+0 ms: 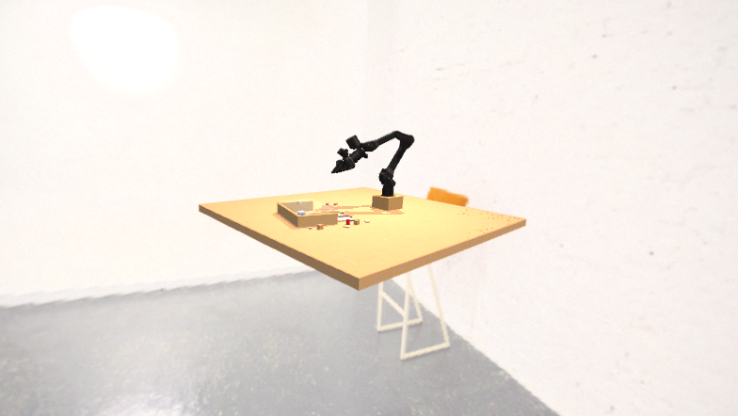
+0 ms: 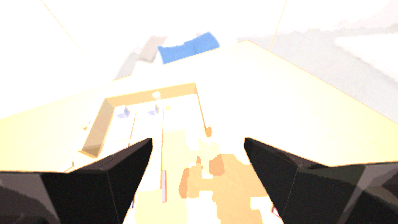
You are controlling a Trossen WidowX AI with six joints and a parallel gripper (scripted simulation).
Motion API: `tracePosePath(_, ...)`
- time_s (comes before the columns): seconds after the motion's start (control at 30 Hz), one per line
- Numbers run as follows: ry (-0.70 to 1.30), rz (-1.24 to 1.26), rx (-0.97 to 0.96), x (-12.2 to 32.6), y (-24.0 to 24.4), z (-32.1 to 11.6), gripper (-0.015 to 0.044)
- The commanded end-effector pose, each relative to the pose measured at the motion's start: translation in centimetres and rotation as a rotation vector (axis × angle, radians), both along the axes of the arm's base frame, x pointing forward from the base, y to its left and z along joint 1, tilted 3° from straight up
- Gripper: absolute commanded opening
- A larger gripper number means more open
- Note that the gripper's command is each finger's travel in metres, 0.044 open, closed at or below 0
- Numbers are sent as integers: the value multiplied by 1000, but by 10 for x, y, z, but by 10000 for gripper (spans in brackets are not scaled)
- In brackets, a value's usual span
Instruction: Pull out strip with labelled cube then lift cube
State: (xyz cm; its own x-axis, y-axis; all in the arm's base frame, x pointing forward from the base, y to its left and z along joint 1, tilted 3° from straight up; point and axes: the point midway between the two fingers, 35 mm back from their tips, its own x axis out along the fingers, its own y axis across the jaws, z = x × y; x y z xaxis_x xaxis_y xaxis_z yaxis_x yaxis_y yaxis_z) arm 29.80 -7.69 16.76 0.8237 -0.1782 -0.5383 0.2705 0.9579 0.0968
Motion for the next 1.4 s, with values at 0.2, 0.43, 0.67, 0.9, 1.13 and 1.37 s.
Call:
tracePosePath(0.2,33,321,-149,5,100,-10,400)
tracePosePath(0.43,33,321,-149,5,100,-10,400)
tracePosePath(0.67,40,321,-147,6,100,-10,374)
tracePosePath(0.9,318,288,-69,36,103,-32,190)
tracePosePath(1.13,628,225,15,61,108,-68,6)
tracePosePath(1.37,912,139,74,81,109,-109,0)
